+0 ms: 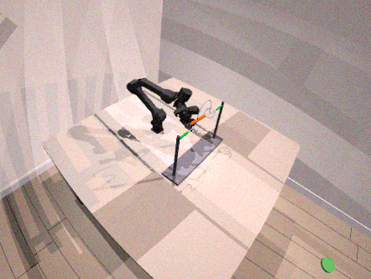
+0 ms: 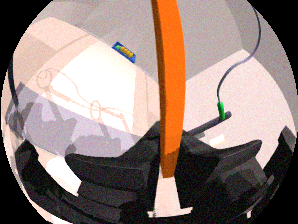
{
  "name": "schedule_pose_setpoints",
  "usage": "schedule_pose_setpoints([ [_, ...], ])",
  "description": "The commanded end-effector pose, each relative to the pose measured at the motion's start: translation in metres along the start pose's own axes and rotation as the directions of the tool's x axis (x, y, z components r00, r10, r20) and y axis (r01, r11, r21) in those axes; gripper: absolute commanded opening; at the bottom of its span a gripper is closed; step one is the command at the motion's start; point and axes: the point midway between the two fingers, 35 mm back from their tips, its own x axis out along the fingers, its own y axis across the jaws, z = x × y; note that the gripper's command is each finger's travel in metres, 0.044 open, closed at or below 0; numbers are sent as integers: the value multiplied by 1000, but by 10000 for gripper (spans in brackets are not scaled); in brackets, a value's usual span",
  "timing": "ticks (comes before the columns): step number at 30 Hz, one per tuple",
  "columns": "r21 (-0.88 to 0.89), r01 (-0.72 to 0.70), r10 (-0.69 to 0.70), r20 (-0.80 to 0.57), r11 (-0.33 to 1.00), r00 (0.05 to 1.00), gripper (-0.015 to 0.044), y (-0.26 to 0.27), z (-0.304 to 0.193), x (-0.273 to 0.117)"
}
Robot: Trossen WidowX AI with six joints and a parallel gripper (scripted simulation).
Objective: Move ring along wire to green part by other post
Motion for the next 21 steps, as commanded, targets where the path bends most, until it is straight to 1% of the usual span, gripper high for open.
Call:
schedule_pose_setpoints([
  [1,64,-43,43,14,997,999,-150,13,1,2],
  [5,155,-99,90,60,983,994,-150,29,3,5],
  [21,452,-276,267,85,848,960,-150,83,20,-12],
])
